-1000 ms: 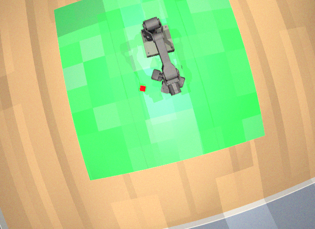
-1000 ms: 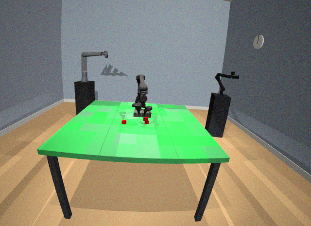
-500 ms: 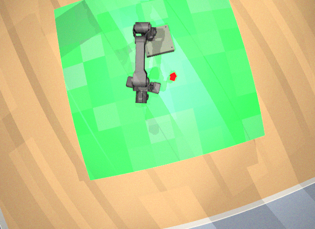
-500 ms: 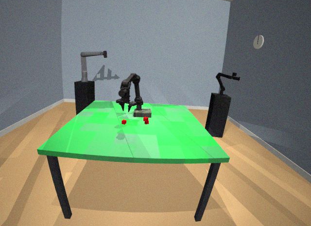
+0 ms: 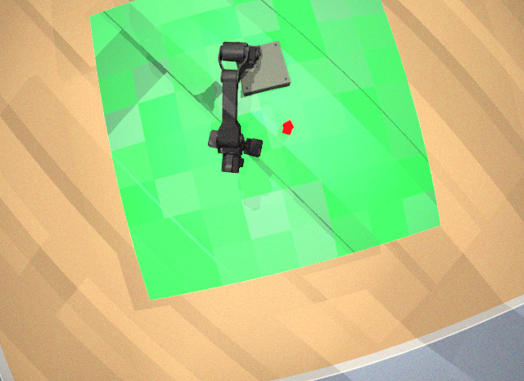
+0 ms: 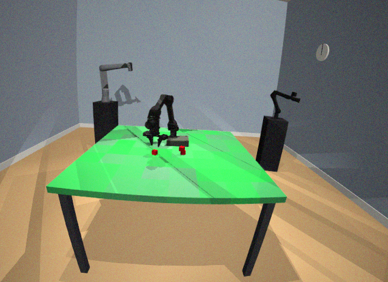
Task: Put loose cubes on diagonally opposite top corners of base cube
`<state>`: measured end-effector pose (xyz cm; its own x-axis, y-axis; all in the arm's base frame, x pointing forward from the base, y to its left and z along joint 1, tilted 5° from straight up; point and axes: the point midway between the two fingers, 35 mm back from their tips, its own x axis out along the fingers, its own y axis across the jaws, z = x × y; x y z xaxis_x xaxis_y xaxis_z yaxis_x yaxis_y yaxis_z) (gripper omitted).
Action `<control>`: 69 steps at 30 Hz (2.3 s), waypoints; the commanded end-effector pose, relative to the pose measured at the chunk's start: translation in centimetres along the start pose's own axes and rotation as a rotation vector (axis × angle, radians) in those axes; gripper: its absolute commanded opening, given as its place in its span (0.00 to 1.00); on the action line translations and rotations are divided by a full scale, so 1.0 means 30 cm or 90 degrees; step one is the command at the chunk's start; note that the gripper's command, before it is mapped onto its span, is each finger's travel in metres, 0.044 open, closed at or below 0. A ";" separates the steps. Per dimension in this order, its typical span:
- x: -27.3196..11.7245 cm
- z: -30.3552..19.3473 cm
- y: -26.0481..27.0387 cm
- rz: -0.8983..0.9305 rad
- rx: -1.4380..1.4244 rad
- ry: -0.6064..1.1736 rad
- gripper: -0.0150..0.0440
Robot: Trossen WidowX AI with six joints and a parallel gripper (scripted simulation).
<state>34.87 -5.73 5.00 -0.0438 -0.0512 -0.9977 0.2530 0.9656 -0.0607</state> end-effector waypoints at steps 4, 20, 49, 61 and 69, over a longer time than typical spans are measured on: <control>0.052 0.006 -0.002 -0.001 -0.003 -0.010 0.70; 0.123 0.009 -0.002 -0.002 -0.003 -0.010 0.70; 0.094 0.019 0.001 -0.002 -0.001 -0.012 0.43; -0.028 0.023 0.003 -0.002 -0.002 -0.011 0.43; -0.110 0.018 0.002 -0.001 -0.002 -0.011 0.43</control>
<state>35.31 -5.62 6.90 -0.0441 -0.0521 -0.9977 0.2439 0.9679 -0.0613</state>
